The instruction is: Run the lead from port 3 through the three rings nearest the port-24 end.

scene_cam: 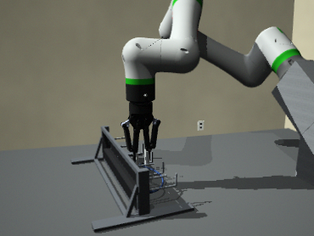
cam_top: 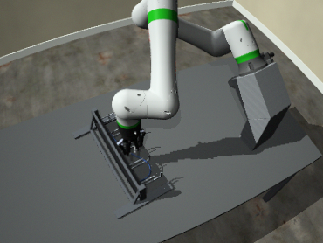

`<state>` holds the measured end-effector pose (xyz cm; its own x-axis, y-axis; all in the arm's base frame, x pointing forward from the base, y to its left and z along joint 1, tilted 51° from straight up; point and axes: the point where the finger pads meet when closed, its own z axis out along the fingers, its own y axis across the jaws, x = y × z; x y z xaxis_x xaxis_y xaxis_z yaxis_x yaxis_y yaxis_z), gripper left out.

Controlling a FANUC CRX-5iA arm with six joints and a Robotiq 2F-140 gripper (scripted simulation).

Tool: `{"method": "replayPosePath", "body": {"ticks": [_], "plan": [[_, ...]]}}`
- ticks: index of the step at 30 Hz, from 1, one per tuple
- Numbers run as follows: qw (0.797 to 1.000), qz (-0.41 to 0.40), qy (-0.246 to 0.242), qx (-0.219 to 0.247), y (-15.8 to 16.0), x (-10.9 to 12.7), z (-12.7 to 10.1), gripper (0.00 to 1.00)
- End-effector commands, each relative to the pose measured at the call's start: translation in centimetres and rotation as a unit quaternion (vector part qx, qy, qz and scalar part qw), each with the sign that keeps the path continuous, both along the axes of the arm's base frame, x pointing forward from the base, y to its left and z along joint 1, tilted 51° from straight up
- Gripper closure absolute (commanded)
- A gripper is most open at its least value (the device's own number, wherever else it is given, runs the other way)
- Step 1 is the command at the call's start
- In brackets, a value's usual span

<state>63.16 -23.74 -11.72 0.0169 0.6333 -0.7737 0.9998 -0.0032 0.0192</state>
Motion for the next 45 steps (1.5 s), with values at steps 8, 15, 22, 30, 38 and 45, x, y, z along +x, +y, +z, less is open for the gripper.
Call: {"method": "replayPosePath", "body": {"ticks": [8,15,22,30,38,45], "plan": [[1.0,0.0,0.0,0.0,0.4,0.0,0.3,0.8],[1.0,0.0,0.0,0.0,1.3,0.0,1.0,0.8],[1.0,0.0,0.0,0.0,3.0,0.0,2.4,0.8],[1.0,0.0,0.0,0.0,4.7,0.0,3.8,0.8],[1.0,0.0,0.0,0.0,6.5,-0.1,5.2,0.8],[1.0,0.0,0.0,0.0,7.0,-0.1,5.6,0.8]]}}
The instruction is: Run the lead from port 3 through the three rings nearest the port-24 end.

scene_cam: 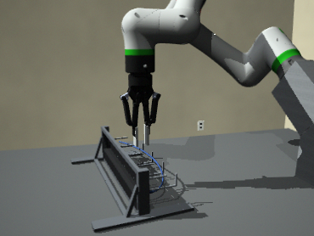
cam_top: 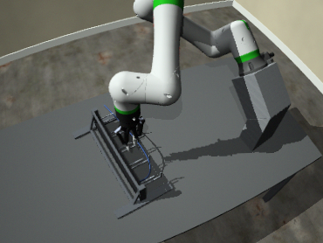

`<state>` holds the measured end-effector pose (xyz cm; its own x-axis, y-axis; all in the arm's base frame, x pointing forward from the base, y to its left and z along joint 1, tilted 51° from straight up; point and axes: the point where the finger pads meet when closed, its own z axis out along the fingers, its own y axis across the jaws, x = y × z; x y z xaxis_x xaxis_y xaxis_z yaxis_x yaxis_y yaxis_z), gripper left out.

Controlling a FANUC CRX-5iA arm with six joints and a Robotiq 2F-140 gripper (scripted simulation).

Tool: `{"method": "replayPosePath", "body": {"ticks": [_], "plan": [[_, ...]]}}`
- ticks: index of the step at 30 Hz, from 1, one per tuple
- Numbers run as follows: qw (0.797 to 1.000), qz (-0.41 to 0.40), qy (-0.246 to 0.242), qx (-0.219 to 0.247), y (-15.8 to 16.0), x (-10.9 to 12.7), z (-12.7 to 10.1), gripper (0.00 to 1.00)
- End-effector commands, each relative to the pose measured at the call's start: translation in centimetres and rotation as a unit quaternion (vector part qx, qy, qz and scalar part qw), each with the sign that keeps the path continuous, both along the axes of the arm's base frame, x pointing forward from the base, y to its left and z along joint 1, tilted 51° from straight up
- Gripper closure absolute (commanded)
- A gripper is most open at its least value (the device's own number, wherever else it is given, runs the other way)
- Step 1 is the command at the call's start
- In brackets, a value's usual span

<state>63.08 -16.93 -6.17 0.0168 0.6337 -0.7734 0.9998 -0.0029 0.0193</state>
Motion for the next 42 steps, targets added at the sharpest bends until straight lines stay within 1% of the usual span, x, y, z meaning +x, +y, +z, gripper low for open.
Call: {"method": "replayPosePath", "body": {"ticks": [1,5,6,42], "plan": [[1.0,0.0,0.0,0.0,0.16,0.02,0.09,0.8],[1.0,0.0,0.0,0.0,0.21,0.01,0.13,0.8],[1.0,0.0,0.0,0.0,0.21,0.01,0.13,1.0],[1.0,0.0,0.0,0.0,0.21,0.01,0.13,1.0]]}}
